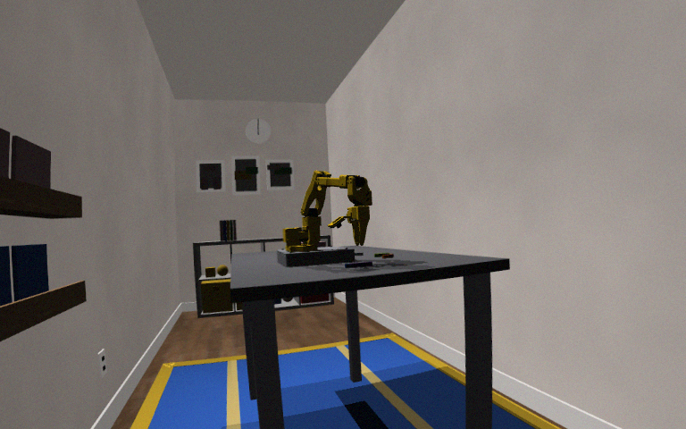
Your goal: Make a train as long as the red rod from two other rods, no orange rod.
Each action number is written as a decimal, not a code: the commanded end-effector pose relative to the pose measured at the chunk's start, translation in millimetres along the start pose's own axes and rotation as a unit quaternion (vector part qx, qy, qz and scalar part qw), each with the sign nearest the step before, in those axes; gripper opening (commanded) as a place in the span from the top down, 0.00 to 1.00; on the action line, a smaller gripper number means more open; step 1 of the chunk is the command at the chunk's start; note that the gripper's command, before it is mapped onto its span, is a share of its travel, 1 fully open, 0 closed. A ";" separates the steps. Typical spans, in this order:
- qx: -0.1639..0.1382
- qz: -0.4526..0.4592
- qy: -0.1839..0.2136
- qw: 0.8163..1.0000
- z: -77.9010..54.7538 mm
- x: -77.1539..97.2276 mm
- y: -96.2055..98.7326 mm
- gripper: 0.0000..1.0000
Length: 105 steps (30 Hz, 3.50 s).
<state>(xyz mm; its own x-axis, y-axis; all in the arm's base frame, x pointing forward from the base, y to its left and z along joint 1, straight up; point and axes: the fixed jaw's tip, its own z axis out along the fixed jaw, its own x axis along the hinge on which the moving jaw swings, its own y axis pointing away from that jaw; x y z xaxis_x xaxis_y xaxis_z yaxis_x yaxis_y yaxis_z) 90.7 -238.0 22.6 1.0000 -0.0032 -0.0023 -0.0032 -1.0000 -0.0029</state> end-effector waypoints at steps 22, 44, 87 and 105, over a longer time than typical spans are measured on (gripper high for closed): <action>-0.013 -0.019 0.006 1.000 -11.0 7.0 -2.5 0.83; -0.068 -0.304 0.054 0.949 -76.5 84.4 -118.6 0.83; -0.092 -0.608 0.152 0.774 -101.5 53.0 -253.9 0.83; -0.092 -0.608 0.152 0.774 -101.5 53.0 -253.9 0.83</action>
<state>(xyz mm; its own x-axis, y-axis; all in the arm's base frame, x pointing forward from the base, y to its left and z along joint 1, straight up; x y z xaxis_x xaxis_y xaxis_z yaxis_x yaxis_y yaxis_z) 147.7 14.8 127.2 0.2142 0.9685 0.1268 0.9076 -0.2453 0.3407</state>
